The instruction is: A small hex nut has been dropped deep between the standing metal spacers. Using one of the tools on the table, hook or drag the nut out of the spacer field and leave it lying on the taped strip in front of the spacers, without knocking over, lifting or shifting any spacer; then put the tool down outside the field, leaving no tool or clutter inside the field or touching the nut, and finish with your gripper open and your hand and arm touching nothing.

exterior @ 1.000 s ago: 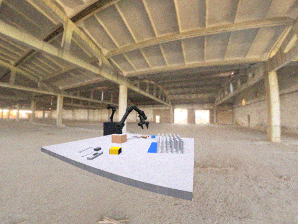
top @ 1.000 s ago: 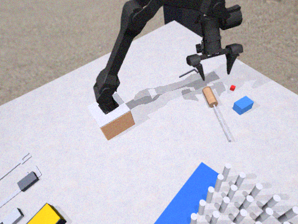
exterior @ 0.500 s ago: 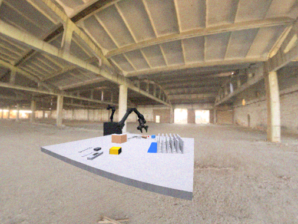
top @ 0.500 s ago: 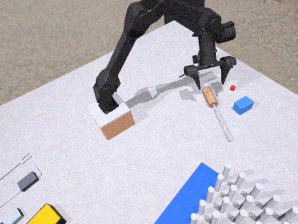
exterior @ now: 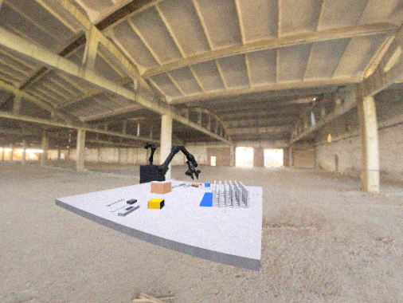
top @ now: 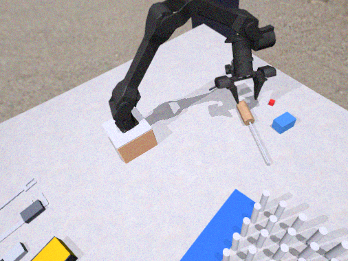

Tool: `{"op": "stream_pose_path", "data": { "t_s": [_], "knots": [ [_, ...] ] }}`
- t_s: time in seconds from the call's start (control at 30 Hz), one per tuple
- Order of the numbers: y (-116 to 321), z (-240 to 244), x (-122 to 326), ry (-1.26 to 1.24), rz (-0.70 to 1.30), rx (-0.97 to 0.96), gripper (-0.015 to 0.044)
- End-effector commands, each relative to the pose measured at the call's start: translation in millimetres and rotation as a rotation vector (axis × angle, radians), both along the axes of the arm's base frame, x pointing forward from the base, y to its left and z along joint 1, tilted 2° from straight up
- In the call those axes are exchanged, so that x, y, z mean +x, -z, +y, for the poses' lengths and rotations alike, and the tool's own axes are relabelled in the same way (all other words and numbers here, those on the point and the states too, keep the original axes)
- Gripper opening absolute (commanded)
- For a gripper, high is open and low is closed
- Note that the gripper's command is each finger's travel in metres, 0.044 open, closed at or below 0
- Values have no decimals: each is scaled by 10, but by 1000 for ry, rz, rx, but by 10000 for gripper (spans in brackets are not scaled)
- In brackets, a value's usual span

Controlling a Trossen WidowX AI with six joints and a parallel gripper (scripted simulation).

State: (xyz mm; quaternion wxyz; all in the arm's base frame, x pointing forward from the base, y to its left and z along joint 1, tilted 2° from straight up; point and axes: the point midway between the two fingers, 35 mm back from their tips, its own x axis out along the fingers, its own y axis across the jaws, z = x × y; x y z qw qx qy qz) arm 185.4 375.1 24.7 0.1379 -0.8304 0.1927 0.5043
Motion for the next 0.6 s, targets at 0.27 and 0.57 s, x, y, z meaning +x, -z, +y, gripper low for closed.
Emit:
{"op": "stream_pose_path", "data": {
  "t_s": [0.27,0.57],
  "knots": [
    [118,14,3,1,-1,-2,280],
    [265,27,6,1,0,-1,280]
  ]
}}
